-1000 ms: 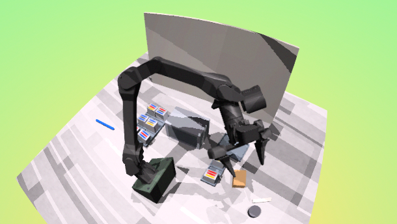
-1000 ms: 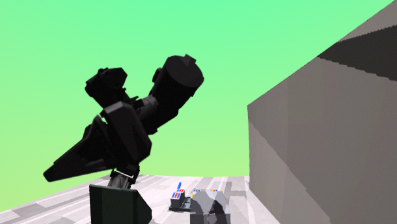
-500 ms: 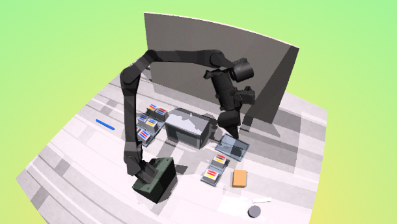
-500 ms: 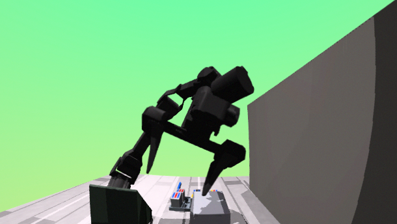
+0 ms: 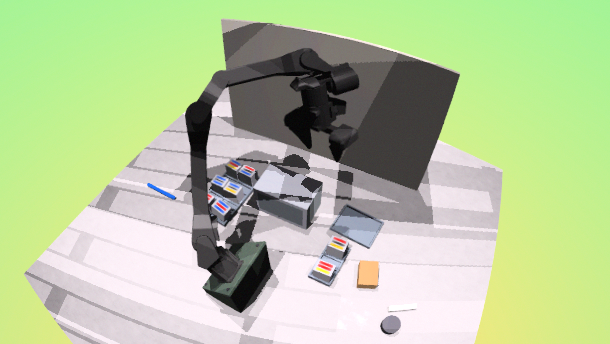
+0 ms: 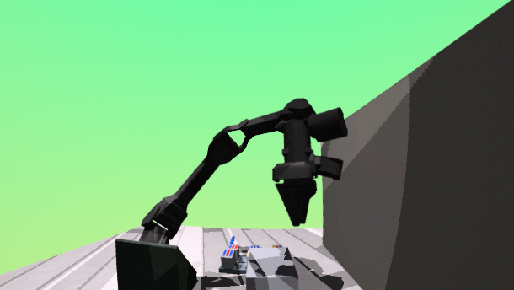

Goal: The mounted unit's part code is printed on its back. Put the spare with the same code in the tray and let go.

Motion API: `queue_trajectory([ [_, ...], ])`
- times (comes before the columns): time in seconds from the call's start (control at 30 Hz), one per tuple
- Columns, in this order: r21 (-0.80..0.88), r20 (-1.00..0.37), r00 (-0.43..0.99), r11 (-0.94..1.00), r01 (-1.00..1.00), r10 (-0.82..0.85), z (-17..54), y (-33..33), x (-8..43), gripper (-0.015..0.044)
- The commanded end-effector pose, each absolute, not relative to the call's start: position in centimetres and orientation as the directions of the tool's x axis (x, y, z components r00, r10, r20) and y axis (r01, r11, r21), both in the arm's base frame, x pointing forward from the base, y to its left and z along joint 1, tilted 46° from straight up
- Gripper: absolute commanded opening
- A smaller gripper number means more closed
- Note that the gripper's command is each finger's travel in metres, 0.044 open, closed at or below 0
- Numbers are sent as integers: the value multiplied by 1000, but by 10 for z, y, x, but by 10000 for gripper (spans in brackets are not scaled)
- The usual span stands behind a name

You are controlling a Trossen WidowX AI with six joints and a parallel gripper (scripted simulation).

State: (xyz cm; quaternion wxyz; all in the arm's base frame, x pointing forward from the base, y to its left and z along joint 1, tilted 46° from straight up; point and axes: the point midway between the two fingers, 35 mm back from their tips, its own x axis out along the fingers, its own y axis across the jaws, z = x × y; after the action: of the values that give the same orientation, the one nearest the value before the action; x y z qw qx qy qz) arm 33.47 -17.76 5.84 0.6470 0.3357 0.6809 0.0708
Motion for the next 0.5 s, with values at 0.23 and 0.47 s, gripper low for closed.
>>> queue_trajectory([
  [0.23, 676, -727, 151, 737, -15, 670, 110, -135, 366, 440],
  [0.47, 676, -727, 151, 737, -15, 670, 110, -135, 366, 440],
])
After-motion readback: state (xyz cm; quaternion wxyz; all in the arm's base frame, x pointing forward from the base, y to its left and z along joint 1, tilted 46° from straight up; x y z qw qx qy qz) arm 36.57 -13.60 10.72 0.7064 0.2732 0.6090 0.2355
